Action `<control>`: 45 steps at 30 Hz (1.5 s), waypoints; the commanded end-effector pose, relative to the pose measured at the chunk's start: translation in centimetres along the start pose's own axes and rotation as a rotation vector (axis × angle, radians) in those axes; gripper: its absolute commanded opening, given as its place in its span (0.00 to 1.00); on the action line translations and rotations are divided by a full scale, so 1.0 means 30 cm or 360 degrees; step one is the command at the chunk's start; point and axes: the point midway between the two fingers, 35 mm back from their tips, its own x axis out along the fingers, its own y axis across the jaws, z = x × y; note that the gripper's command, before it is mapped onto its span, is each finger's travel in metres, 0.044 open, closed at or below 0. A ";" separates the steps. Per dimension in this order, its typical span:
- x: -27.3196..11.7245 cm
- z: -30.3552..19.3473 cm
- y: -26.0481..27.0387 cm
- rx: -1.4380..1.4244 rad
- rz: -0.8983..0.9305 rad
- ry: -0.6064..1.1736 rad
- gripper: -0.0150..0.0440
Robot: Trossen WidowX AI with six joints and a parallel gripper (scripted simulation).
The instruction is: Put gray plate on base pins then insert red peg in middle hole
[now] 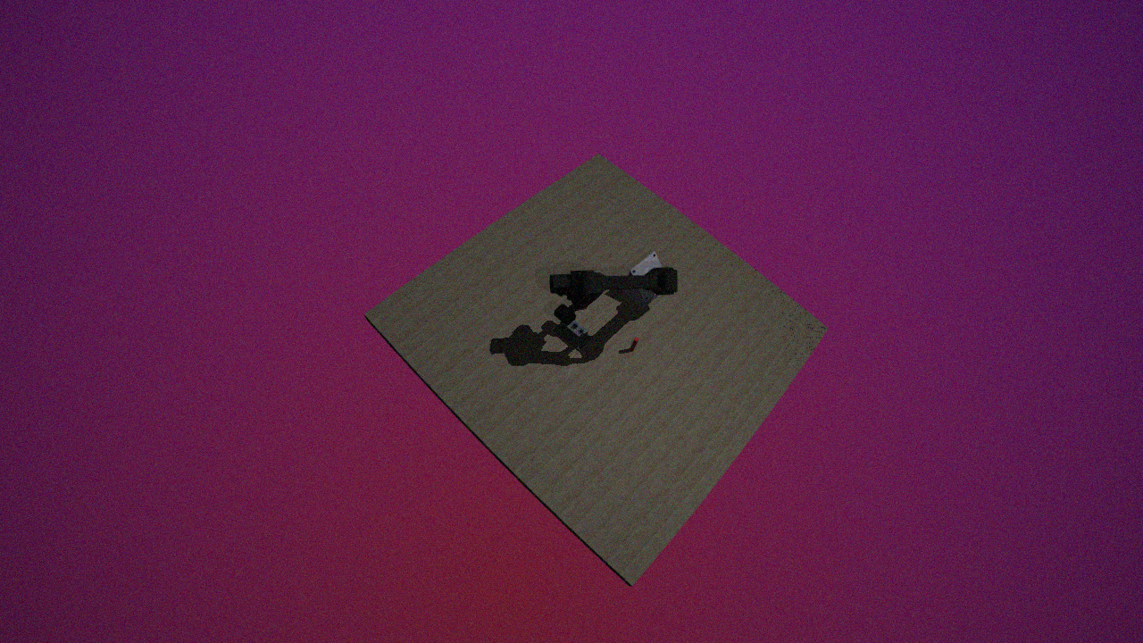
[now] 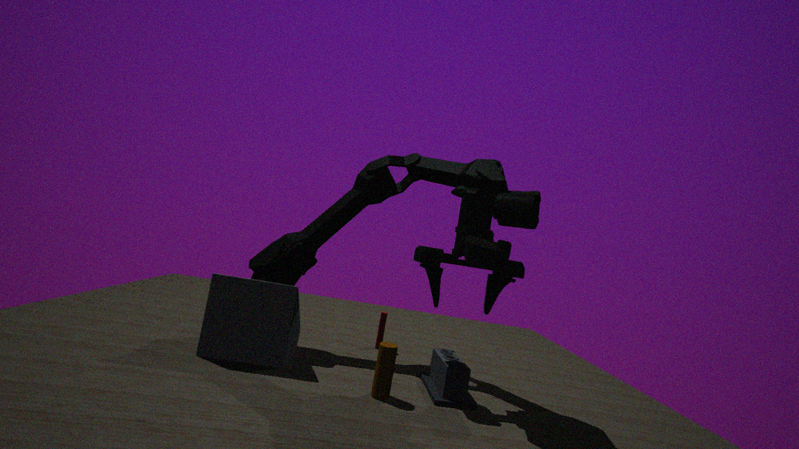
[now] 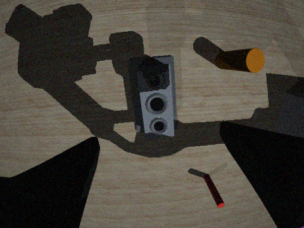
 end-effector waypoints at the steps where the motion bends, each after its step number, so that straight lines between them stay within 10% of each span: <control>1: -0.014 -0.068 -0.012 -0.0060 -0.0019 -0.0002 1.00; 16: -0.008 -0.650 -0.321 -0.0642 -0.0023 0.0020 1.00; 45: 0.188 -0.659 -0.343 -0.0650 -0.0021 0.0020 1.00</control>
